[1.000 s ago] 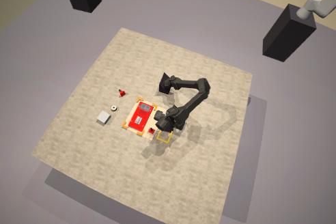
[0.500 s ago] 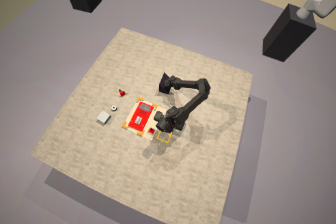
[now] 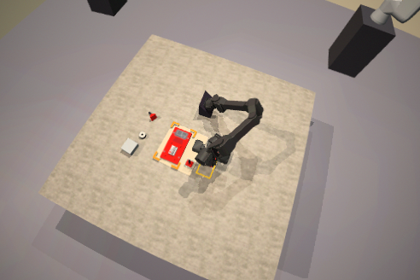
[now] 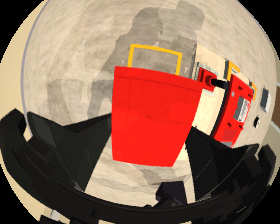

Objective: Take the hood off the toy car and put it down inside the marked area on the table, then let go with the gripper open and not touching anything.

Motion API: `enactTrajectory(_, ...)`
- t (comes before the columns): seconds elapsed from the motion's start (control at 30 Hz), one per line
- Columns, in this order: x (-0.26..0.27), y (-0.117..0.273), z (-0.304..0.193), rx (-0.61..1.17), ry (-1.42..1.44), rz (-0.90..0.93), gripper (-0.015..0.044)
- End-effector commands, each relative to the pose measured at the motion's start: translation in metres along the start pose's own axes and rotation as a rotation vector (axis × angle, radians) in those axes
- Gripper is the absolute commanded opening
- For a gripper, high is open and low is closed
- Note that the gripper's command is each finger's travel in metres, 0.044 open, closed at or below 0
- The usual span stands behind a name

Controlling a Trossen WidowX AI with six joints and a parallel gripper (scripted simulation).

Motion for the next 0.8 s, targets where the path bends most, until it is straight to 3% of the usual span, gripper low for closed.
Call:
enactTrajectory(0.0,0.001,-0.003,0.0,0.001,-0.004,0.004,0.0)
enactTrajectory(0.77,0.001,-0.019,0.0,0.0,-0.003,0.005,0.0)
Point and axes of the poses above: the point midway between the two fingers, 35 mm back from their tips, its own y axis back along the fingers, its own x axis across the jaws, z = x × y, the point moved 1 cm from there along y, back along the fingers, and after that the axes turned 8 degrees about -y, right-handed, at the moved point
